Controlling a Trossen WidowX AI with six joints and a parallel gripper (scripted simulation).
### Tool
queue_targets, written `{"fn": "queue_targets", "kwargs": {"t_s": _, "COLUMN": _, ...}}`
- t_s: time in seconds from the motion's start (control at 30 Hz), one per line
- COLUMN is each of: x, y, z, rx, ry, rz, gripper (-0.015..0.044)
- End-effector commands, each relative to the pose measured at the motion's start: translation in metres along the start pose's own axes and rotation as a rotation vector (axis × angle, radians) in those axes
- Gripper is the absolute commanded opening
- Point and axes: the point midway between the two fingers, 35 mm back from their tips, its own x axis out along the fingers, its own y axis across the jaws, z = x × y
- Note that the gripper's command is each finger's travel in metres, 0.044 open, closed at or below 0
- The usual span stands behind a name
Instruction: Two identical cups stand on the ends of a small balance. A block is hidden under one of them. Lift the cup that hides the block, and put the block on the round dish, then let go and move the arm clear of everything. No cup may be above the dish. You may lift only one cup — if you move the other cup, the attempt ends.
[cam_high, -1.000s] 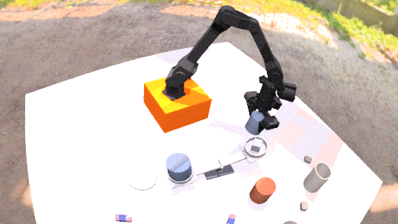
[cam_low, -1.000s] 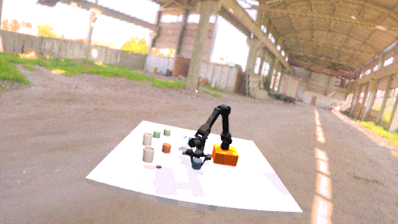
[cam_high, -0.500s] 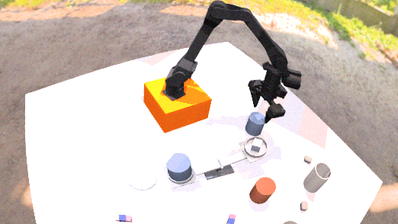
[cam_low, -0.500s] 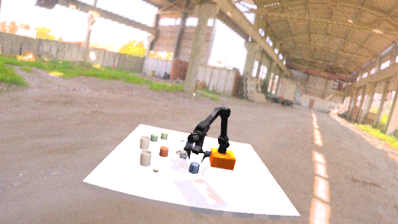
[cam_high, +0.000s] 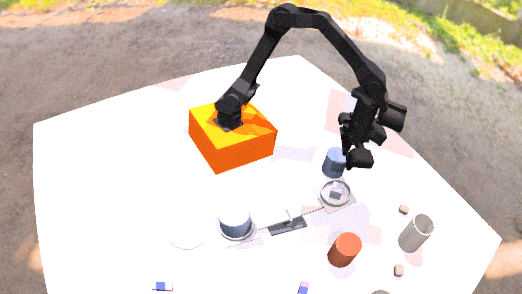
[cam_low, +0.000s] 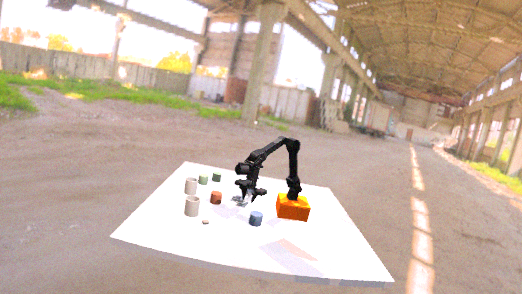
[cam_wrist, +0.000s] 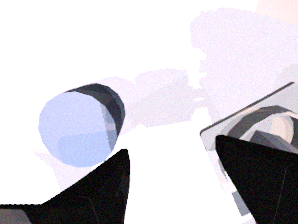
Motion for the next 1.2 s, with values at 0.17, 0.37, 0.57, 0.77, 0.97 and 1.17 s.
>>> {"fn": "queue_targets", "kwargs": {"t_s": 0.17, "x": -0.019, "y": -0.047, "z": -0.007, "rx": 0.199, "ry": -0.034, "rz": -0.022, "gripper": 0.0260}}
{"fn": "queue_targets", "kwargs": {"t_s": 0.37, "x": -0.023, "y": -0.071, "z": -0.023, "rx": 0.344, "ry": -0.008, "rz": -0.010, "gripper": 0.0260}}
{"fn": "queue_targets", "kwargs": {"t_s": 0.57, "x": -0.026, "y": -0.084, "z": -0.034, "rx": 0.429, "ry": 0.007, "rz": -0.003, "gripper": 0.0260}}
{"fn": "queue_targets", "kwargs": {"t_s": 0.77, "x": -0.012, "y": -0.084, "z": -0.034, "rx": 0.429, "ry": 0.007, "rz": -0.003, "gripper": 0.0260}}
{"fn": "queue_targets", "kwargs": {"t_s": 0.97, "x": -0.005, "y": -0.084, "z": -0.034, "rx": 0.429, "ry": 0.007, "rz": -0.003, "gripper": 0.0260}}
{"fn": "queue_targets", "kwargs": {"t_s": 1.17, "x": 0.005, "y": -0.084, "z": -0.033, "rx": 0.429, "ry": 0.007, "rz": -0.003, "gripper": 0.0260}}
